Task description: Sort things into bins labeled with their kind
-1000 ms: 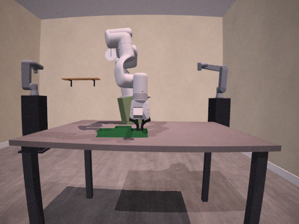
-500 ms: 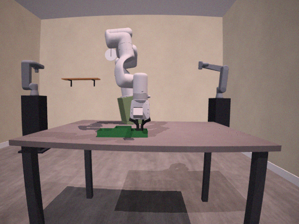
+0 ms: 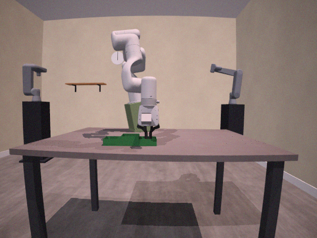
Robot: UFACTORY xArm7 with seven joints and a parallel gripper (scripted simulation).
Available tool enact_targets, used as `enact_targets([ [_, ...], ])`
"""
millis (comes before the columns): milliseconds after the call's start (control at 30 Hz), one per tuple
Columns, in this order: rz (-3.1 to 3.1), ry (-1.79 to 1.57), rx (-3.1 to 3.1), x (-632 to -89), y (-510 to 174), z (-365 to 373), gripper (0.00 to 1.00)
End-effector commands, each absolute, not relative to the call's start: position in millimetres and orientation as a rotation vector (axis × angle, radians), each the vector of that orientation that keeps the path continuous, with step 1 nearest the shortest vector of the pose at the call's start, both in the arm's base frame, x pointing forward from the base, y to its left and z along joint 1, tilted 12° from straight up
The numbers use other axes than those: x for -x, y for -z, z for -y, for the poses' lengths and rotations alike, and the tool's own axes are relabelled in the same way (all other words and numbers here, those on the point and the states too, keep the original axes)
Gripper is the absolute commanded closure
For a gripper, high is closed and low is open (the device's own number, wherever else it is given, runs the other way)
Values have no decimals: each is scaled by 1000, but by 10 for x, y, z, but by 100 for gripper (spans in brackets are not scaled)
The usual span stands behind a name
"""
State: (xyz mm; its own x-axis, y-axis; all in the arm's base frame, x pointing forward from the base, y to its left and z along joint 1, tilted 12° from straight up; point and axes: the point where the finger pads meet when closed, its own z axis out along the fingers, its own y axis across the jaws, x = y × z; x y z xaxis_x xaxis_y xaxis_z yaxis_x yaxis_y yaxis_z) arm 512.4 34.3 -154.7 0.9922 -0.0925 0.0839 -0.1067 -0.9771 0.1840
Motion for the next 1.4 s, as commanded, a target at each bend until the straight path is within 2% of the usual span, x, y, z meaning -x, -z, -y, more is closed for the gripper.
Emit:
enact_targets([
  [0, 148, -117, -2948, -5139, 1467, -364, 93],
  [1100, 148, -118, -2948, -5106, 989, -458, 93],
  [1367, 148, -118, -2948, -5072, 499, -553, 93],
])
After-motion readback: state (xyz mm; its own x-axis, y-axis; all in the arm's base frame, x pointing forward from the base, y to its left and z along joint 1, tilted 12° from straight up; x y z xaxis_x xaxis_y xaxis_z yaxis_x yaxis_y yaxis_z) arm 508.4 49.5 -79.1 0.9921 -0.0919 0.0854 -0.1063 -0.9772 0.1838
